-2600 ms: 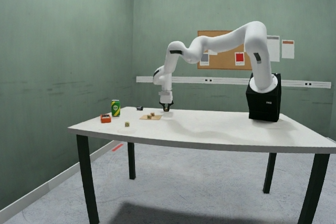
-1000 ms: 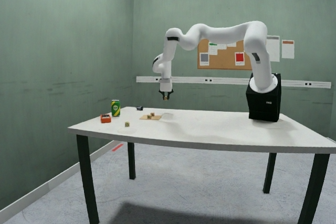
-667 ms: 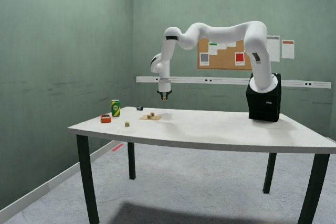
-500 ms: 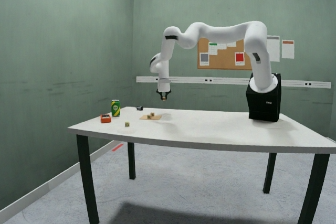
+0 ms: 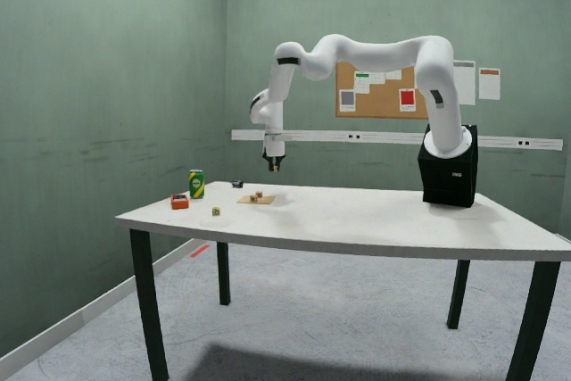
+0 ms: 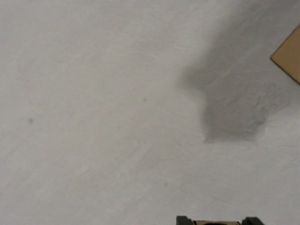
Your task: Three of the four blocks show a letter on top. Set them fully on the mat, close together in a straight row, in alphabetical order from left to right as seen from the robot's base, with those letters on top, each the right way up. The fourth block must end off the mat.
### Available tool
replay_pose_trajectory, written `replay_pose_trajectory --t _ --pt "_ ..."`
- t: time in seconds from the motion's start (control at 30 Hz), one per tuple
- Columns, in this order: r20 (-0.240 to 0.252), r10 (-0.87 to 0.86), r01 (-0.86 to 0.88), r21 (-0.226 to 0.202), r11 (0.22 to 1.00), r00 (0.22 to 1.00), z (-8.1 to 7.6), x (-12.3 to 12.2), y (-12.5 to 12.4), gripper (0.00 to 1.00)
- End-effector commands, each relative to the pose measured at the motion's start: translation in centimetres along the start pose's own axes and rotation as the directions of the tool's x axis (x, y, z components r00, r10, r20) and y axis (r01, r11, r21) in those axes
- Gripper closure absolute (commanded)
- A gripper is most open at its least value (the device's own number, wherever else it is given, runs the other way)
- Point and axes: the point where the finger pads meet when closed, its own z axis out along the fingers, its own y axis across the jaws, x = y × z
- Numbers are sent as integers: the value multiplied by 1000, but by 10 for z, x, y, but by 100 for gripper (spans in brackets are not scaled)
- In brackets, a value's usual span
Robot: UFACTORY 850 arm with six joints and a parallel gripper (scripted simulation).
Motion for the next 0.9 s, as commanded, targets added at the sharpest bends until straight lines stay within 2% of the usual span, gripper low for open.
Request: replay_pose_trajectory --t 0.0,0.2,0.43,0.5,0.53,0.87 --pt "11 -139 139 -7 990 990 -1 4 10 77" --pt "12 -292 293 -5 956 956 -2 11 22 77" --pt "13 -471 471 -2 882 882 -2 19 37 77" --pt "13 -471 471 -2 882 882 -2 19 37 77" --pt "13 -540 540 -1 842 842 -2 22 43 77" --pt "12 -739 739 3 674 674 -3 34 62 77"
